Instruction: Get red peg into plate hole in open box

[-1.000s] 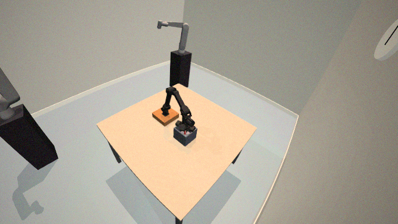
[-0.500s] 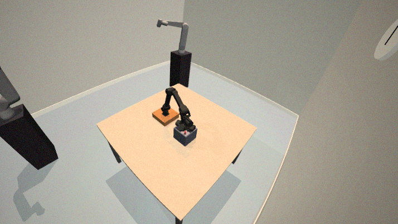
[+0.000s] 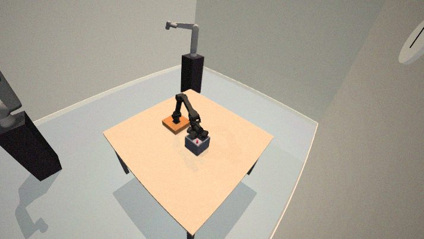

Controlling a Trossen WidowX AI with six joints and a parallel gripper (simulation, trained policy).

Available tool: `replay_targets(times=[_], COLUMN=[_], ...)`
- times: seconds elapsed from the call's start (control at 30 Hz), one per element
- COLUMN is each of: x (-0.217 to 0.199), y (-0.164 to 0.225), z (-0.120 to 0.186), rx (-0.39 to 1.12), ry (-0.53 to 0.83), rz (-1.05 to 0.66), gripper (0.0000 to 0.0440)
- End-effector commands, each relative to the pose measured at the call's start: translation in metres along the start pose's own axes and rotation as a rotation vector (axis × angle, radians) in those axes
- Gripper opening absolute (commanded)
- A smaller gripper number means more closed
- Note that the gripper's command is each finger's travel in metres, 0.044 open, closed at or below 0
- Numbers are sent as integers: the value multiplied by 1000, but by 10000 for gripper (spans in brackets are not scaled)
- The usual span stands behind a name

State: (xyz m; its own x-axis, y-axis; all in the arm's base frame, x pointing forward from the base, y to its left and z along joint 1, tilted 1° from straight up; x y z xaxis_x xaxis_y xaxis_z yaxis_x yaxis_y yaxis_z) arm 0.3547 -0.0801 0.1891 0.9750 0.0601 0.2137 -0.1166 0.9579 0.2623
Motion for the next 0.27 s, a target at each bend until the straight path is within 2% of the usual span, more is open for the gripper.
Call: replay_targets(times=[0.0, 0.23], x=[4, 11], y=[-2, -7], z=[10, 27], rx=[20, 49], ry=[-29, -83], rz=[7, 22], gripper=[233, 247])
Point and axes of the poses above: the point midway between the two fingers, 35 mm back from their tips, its own z axis back along the fingers, its own x axis across the jaws, y = z × x, the point moved 7 cm from there along z, back along the fingers, and after that the axes turned 9 degrees about -z, right-handed, at the moved point
